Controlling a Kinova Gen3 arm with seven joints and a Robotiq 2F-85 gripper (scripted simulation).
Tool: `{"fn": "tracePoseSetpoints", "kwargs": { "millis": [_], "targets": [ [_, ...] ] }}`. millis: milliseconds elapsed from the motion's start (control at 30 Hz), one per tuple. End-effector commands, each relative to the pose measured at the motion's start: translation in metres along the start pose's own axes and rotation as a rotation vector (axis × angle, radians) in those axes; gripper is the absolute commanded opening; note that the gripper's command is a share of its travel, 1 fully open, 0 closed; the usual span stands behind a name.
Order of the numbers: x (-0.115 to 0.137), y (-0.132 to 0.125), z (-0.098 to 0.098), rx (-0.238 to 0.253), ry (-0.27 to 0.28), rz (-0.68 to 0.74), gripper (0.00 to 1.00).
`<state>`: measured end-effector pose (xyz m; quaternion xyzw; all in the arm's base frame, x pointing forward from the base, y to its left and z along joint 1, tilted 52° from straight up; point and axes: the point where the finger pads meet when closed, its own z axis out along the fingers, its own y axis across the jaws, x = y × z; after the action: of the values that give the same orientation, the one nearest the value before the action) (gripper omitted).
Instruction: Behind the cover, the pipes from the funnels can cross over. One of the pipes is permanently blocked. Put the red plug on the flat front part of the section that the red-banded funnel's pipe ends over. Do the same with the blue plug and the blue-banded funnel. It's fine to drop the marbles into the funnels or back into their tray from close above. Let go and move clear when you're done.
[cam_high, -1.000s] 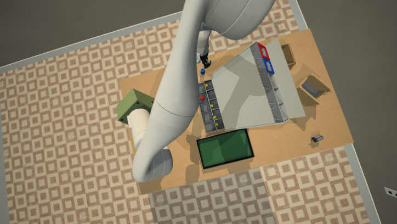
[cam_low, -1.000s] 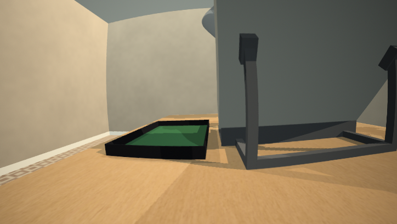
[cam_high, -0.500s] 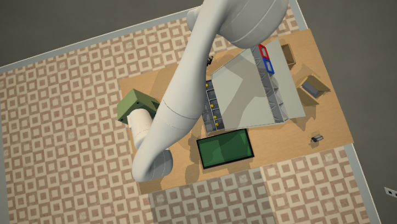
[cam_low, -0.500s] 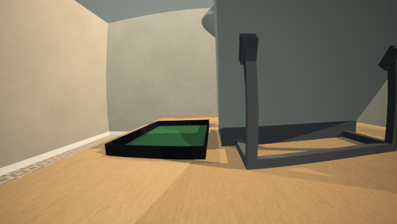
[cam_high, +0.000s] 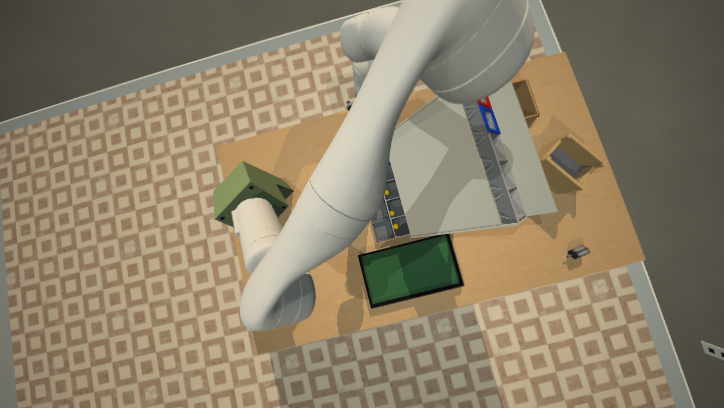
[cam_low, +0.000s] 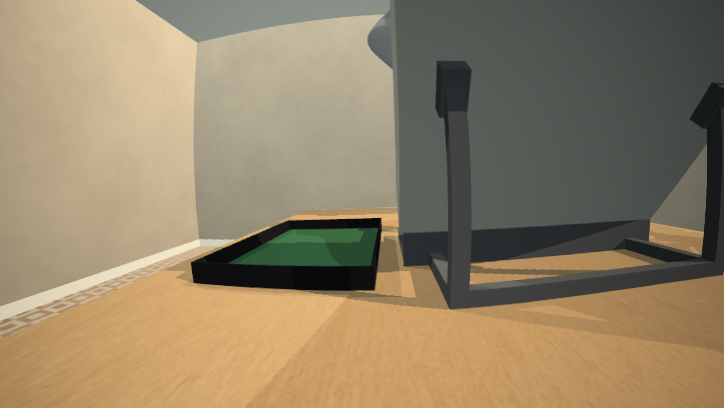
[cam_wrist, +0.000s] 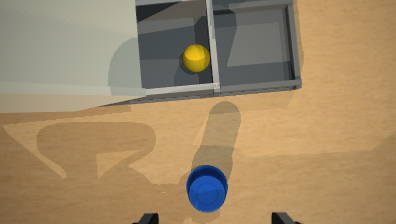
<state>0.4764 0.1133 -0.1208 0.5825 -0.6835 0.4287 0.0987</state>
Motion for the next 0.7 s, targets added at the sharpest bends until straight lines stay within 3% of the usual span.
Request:
{"fn": "tracePoseSetpoints", "kwargs": {
  "millis": [0,33,67,133,200,600,633,667],
  "targets": [
    [0.0,-0.001,-0.001,-0.002,0.0,0.0,0.7],
    [0.0,-0.001,-0.001,-0.002,0.0,0.0,0.7],
    [0.0,-0.001,0.068,-0.002,0.001,-0.068,0.7],
    [0.0,-0.001,0.074,-0.002,0.001,-0.068,0.7],
    [0.001,-0.001,0.091,-0.002,0.001,-0.068,0.7],
    [0.001,-0.001,0.091,-0.002,0.001,-0.068,0.7],
    [0.001,-0.002,0.116,-0.002,0.001,-0.067,0.7],
    [0.001,-0.002,0.116,-0.002,0.001,-0.067,0.7]
  ]
}}
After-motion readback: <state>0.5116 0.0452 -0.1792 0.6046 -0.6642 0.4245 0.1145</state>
